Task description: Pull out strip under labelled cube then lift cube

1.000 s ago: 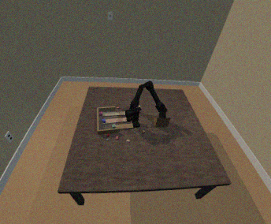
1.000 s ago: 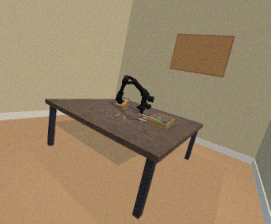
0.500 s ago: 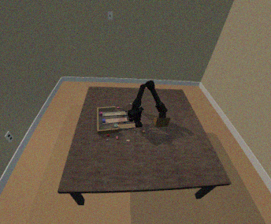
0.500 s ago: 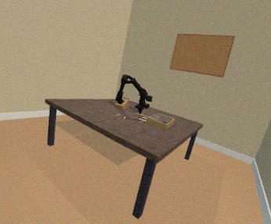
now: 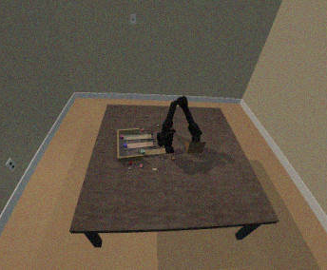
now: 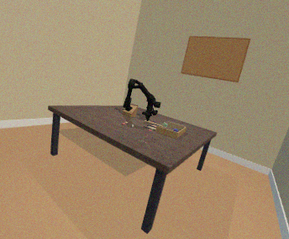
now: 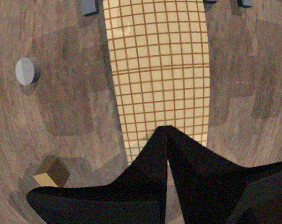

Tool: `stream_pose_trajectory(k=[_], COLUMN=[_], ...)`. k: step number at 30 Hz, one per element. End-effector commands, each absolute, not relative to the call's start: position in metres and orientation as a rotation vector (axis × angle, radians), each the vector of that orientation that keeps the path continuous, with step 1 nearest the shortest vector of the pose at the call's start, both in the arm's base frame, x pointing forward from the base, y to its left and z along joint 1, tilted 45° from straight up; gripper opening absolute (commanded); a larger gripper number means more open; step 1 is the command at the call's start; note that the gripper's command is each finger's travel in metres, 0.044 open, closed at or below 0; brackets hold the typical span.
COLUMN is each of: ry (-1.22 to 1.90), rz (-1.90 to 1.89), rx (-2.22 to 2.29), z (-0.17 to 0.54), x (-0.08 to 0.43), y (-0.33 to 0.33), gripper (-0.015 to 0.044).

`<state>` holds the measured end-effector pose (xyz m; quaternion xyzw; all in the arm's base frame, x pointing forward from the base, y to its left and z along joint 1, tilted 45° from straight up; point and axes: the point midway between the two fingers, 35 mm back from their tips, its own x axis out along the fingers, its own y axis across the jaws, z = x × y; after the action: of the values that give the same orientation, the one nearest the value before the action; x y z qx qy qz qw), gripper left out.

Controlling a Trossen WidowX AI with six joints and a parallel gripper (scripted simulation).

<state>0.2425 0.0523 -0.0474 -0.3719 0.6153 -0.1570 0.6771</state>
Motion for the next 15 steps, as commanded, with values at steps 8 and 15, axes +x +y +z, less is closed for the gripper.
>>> stream_pose_trajectory(k=[8, 15], ry=[1.419, 1.419], rz=[-0.362, -0.362], rx=[-0.847, -0.848], z=[-0.051, -0.050], x=[0.220, 0.211], y=[0.040, 0.038], gripper=[0.0000, 0.0000])
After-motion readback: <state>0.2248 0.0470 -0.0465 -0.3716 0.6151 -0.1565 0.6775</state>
